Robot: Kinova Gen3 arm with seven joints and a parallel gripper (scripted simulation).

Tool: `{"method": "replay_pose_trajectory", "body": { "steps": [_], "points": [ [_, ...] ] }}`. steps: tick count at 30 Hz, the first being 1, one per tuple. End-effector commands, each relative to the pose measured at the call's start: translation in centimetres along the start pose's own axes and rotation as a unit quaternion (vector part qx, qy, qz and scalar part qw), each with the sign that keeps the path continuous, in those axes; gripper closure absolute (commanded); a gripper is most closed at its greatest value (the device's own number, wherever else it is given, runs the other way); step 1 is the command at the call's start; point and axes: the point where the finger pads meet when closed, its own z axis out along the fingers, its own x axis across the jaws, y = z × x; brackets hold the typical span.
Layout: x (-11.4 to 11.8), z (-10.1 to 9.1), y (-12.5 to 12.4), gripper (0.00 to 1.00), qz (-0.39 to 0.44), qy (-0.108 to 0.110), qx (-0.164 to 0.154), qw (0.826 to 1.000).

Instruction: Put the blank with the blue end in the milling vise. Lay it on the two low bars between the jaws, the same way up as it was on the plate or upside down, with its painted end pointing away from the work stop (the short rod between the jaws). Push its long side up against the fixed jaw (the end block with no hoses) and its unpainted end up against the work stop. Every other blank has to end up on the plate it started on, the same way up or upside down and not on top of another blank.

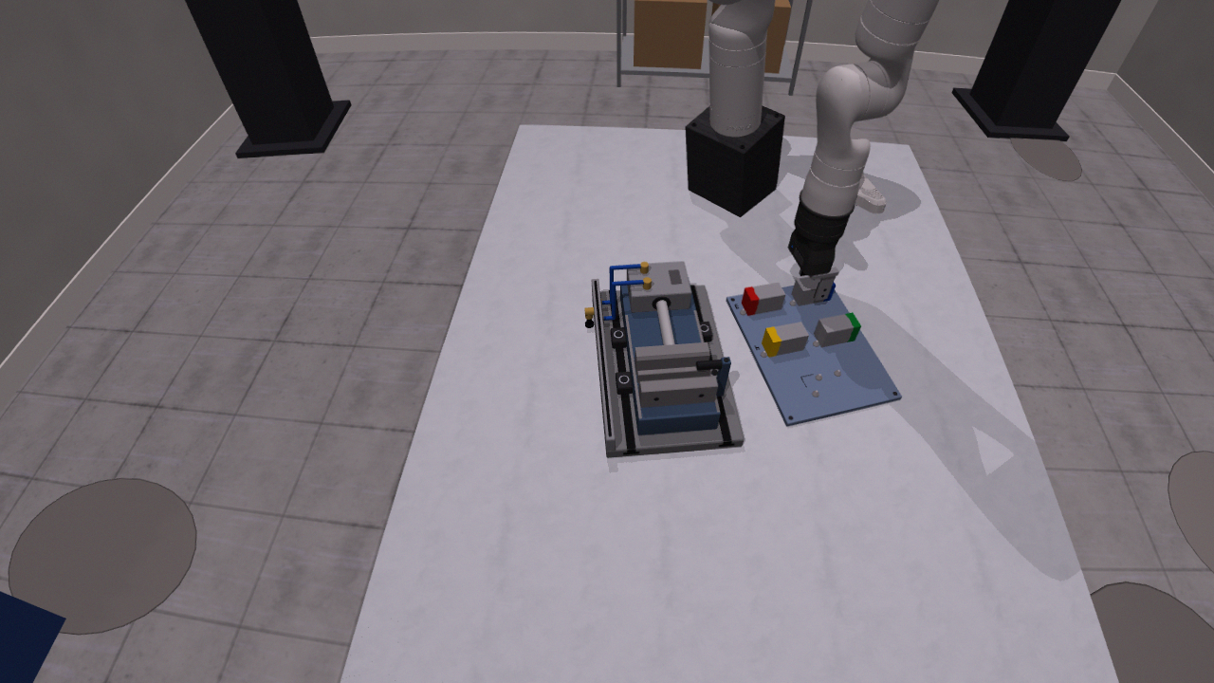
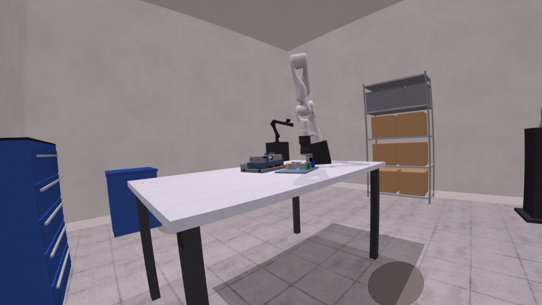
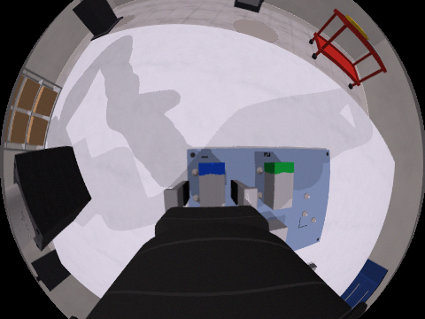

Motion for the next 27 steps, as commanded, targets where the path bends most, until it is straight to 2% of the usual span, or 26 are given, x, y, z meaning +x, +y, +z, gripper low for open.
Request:
{"method": "replay_pose_trajectory", "body": {
  "steps": [1, 27],
  "points": [
    [0.14, -0.16, -0.06, 0.00, -0.002, 0.001, 0.001, 1.000],
    [0.24, -0.95, -0.16, 0.00, -0.002, 0.000, 0.001, 1.000]
  ]
}}
